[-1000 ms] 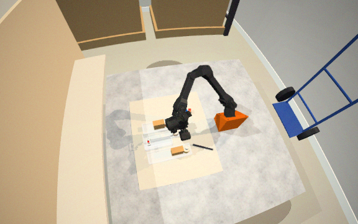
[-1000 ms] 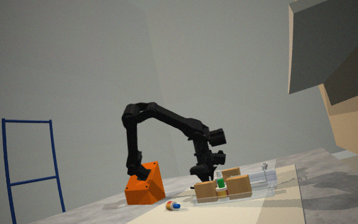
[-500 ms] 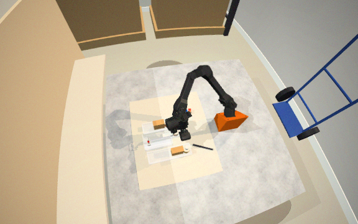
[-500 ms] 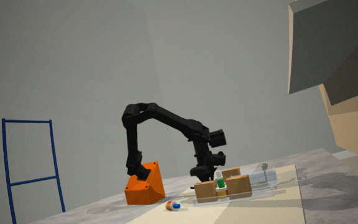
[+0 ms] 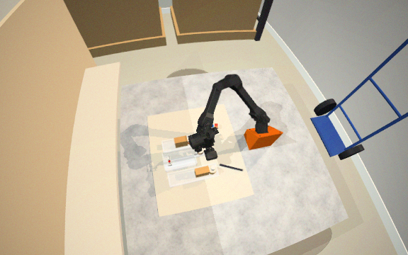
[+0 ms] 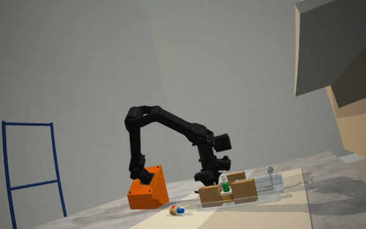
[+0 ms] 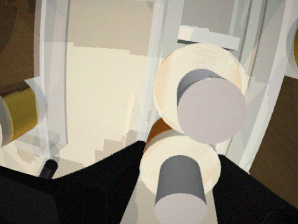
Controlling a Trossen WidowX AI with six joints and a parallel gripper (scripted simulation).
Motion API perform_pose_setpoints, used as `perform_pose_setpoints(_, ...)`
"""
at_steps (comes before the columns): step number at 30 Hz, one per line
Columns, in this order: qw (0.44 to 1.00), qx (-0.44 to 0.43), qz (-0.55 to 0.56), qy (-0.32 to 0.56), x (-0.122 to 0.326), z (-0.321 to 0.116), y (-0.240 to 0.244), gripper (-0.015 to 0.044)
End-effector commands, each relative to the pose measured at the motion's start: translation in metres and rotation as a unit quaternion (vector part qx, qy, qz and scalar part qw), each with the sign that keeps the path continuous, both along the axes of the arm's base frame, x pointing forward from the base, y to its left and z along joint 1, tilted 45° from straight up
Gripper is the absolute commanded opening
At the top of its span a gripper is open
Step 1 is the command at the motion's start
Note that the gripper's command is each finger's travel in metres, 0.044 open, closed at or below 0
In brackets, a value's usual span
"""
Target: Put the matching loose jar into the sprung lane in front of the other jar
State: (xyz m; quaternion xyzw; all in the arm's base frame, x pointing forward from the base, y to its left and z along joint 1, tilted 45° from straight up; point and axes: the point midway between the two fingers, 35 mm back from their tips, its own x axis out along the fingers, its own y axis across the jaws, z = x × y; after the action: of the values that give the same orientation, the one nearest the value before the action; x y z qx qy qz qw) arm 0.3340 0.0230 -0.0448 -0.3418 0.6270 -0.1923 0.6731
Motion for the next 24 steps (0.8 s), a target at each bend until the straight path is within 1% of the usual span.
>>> perform_pose_setpoints(1, 1.0, -0.002, 0.002, -0.006, 0.0029, -0.0001, -0.0013, 0.0)
perform_pose_setpoints(24, 1.0, -0.002, 0.002, -0.006, -0.0008, -0.0005, -0.0024, 0.0)
